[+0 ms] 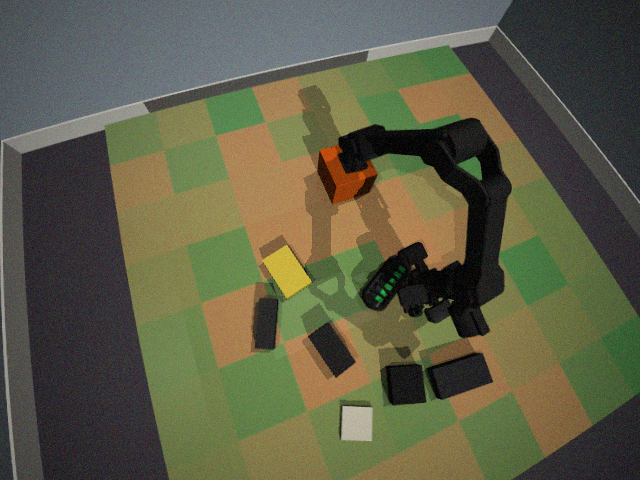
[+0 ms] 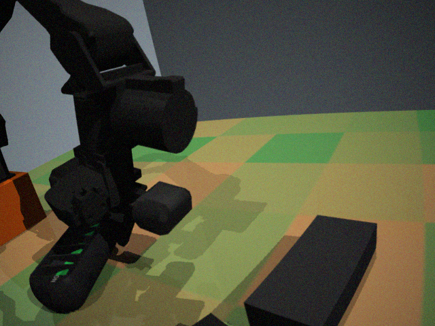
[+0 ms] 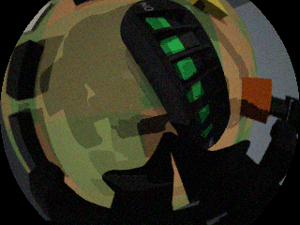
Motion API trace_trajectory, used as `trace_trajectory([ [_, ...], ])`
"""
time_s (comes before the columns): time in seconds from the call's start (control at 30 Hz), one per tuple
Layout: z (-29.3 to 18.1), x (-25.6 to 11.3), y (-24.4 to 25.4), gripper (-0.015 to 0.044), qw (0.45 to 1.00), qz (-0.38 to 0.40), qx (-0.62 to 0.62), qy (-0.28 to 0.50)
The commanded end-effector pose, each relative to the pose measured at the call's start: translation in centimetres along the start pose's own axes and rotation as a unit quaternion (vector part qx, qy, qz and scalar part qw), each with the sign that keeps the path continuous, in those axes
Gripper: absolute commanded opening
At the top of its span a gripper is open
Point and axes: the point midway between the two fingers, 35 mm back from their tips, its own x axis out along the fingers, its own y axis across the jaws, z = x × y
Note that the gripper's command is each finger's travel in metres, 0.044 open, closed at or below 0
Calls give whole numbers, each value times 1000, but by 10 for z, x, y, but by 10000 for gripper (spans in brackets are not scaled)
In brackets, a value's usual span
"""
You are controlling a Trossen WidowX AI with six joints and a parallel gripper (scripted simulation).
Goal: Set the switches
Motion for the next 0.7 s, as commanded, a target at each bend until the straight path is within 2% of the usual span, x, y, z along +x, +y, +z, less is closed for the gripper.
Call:
trace_trajectory([
  [0.0, 1, 6, -6, 0, 1000, -14, 3, -2],
  [0.1, 1, 6, -6, 0, 1000, -14, 3, -2],
  [0.5, 1, -62, 45, 0, 1000, -10, 2, -2],
  [0.67, 4, -66, 46, 0, 1000, -7, -1, 1],
])
